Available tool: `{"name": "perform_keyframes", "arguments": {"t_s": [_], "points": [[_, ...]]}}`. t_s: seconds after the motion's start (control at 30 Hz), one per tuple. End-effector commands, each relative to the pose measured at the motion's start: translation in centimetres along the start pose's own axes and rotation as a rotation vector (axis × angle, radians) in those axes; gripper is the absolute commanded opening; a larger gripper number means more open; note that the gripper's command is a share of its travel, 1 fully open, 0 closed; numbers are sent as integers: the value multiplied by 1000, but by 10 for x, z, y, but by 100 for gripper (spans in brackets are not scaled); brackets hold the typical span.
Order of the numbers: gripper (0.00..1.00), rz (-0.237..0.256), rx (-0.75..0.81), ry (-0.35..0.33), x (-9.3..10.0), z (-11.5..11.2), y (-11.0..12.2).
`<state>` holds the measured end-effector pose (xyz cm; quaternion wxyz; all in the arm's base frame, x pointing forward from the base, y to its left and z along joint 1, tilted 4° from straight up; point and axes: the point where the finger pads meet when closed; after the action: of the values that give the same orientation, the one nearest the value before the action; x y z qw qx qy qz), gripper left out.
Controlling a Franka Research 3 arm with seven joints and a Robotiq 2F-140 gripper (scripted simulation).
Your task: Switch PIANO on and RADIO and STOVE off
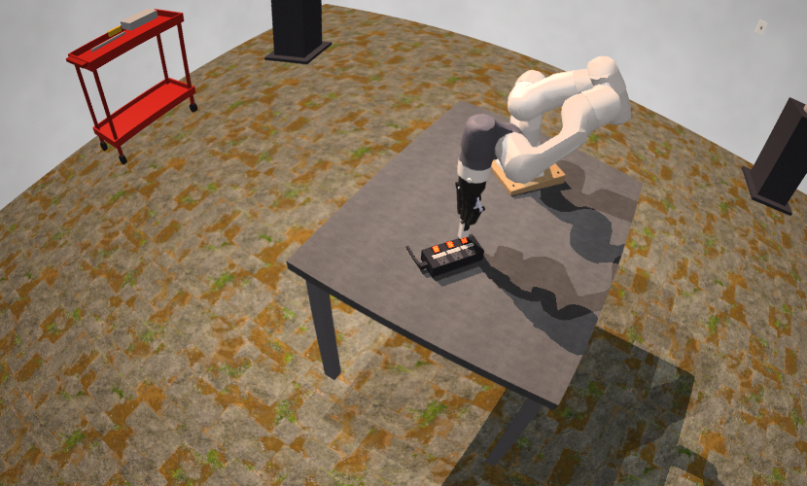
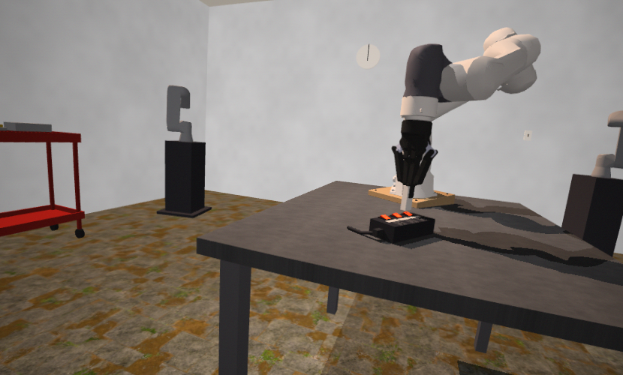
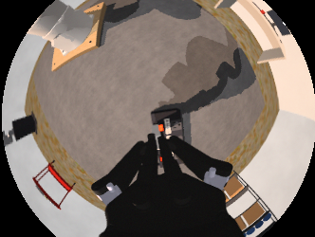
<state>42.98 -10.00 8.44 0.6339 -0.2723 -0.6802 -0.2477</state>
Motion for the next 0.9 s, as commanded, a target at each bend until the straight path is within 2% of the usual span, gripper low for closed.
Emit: {"name": "perform_keyframes", "arguments": {"t_s": [0.0,0.87], "points": [[0,-2,-4,1,-1,0,1],[0,-2,-4,1,-1,0,1]]}}
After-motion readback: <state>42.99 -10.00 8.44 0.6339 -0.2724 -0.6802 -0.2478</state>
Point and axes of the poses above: the point where the finger pads meet when closed, its own x axis back along the fingers, its own y axis across the jaws, z = x × y, and after that the axes turned 2 degrees about x, right-handed
